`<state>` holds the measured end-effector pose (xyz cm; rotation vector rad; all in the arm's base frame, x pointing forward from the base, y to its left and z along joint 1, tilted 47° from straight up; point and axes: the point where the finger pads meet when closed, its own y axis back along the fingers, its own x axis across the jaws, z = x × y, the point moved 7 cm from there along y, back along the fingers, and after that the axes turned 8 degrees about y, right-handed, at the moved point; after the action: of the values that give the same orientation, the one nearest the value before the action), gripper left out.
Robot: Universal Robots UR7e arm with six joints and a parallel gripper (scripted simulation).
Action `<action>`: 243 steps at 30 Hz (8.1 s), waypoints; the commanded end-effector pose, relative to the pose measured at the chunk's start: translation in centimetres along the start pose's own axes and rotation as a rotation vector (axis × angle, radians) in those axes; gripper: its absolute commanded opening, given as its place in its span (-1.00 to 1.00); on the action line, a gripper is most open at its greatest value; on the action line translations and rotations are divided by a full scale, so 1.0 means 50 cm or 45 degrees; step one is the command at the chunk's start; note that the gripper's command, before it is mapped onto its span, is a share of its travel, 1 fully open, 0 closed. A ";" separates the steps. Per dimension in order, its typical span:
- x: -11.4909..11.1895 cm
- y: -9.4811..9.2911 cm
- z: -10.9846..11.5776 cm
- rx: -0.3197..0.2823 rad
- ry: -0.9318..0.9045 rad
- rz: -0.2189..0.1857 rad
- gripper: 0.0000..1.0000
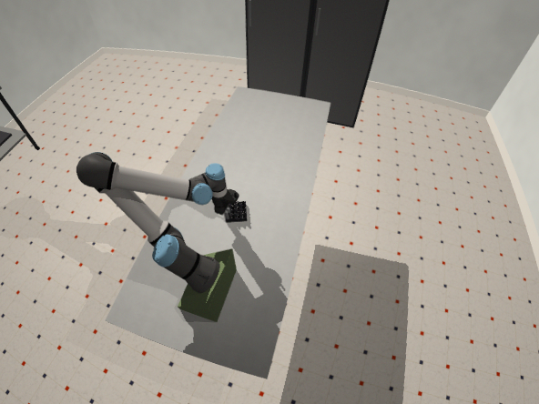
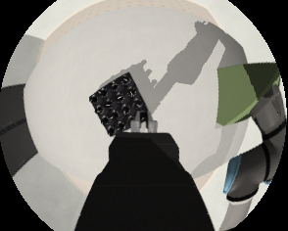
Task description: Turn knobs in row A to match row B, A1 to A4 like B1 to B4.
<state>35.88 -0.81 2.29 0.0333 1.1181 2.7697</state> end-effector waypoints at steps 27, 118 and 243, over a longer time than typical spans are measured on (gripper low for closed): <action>-0.001 0.001 -0.001 -0.005 0.543 -0.002 -0.40; 0.000 0.077 -0.001 -0.005 0.659 -0.002 -0.07; 0.025 0.111 -0.008 -0.005 -2.285 0.004 -0.07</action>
<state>33.67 -4.81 5.60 1.8146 0.4975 1.6168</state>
